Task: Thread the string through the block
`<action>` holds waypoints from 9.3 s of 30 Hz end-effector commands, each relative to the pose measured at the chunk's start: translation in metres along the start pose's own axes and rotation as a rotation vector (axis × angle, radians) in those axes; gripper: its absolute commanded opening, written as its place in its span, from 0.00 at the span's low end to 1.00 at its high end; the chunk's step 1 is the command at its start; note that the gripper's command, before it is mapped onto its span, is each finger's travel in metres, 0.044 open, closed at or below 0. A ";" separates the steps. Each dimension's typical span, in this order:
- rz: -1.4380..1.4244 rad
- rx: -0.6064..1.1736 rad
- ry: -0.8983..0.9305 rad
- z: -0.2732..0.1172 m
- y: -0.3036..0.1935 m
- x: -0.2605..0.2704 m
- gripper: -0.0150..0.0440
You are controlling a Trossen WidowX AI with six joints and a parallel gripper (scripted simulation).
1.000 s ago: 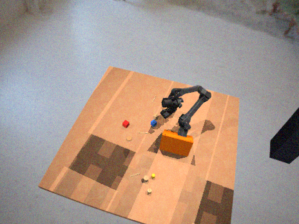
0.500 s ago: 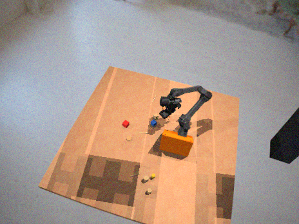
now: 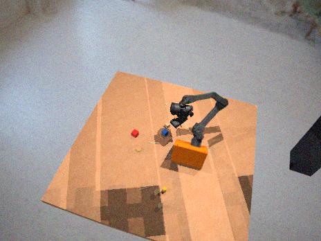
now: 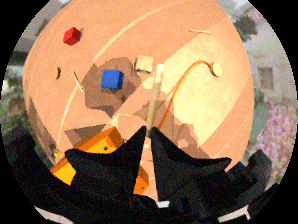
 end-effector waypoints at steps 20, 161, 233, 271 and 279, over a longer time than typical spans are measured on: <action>0.009 0.064 -0.016 0.021 0.012 -0.004 0.25; 0.021 0.120 -0.043 0.081 -0.035 0.011 0.25; 0.024 0.113 -0.043 0.095 0.033 0.028 0.25; 0.029 0.117 -0.044 0.029 0.070 0.037 0.46; 0.024 0.117 -0.037 0.025 0.070 0.038 0.46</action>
Point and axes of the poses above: the point midway between the two fingers, 35 mm back from their tips, its own z axis out along the fingers, its own x axis across the jaws, y = z × x, the point moved 5 cm from there along -z, back along the fingers, and after that the axes turned 11 degrees about z, right-handed, at the moved point
